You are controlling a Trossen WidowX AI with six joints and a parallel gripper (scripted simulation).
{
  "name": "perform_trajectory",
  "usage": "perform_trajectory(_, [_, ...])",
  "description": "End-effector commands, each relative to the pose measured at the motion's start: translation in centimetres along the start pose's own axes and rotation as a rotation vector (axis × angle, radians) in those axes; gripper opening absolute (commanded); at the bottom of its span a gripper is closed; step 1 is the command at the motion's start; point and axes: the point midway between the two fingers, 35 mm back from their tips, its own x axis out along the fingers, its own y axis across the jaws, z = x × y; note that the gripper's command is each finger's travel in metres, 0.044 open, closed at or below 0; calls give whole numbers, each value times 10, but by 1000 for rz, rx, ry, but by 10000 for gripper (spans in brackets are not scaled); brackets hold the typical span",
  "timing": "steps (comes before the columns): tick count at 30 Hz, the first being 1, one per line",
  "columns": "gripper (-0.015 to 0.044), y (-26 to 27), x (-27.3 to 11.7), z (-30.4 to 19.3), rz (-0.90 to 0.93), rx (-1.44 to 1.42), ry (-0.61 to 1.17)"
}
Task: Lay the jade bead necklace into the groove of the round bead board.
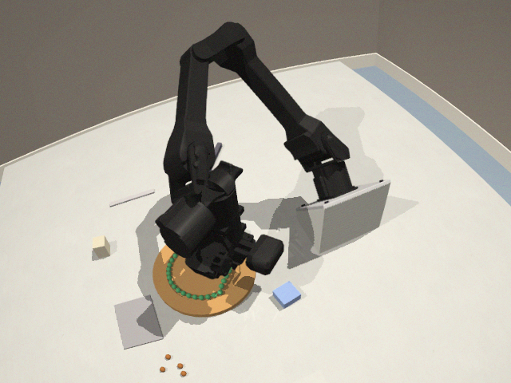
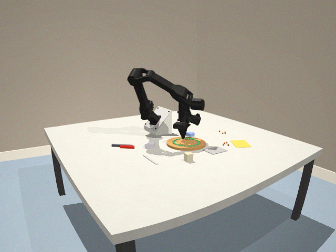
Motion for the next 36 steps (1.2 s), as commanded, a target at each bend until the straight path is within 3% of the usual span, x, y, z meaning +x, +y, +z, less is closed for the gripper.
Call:
perform_trajectory(1, [0, 0, 0, 0, 0, 1, -1])
perform_trajectory(29, [0, 8, 2, -1, -5, -7, 4])
perform_trajectory(36, [184, 7, -1, -1, -5, 0, -1])
